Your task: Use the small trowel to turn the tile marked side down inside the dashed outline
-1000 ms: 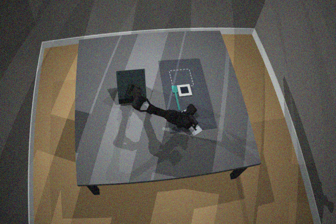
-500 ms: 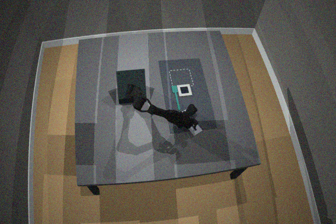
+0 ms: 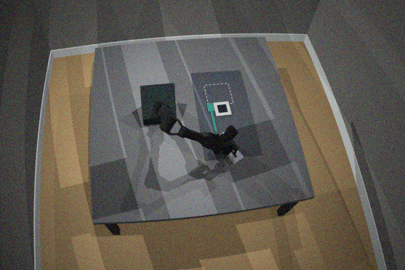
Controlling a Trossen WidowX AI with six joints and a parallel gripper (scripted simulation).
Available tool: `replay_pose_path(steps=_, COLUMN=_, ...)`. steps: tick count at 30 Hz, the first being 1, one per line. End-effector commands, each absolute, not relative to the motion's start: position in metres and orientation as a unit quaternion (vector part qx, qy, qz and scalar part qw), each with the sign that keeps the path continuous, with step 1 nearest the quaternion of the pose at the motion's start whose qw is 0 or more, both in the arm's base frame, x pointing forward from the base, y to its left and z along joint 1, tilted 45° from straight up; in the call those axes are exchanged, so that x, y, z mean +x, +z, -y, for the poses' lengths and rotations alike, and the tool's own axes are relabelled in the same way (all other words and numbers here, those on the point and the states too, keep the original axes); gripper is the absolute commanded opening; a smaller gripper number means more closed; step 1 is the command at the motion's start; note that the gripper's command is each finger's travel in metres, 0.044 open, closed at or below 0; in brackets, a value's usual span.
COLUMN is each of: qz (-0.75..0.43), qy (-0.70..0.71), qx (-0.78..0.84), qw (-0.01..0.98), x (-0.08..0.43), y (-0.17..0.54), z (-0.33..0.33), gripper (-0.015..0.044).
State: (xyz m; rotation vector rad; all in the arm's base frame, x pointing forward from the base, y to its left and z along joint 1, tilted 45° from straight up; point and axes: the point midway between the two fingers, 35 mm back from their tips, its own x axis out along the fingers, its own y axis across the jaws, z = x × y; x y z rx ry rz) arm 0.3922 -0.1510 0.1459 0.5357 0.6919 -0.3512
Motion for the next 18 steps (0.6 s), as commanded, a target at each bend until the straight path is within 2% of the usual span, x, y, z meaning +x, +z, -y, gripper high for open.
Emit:
replay_pose_path(steps=1, qz=-0.332, qy=-0.170, qx=0.258, qw=0.891, x=0.393, y=0.147, z=0.151, gripper=0.0000)
replay_pose_path(steps=10, qz=-0.333, qy=-0.169, qx=0.259, qw=0.891, x=0.387, y=0.187, z=0.110, gripper=0.0000)
replay_pose_path(steps=18, qz=-0.316, qy=-0.184, qx=0.258, qw=0.894, x=0.396, y=0.174, z=0.102, gripper=0.0000)
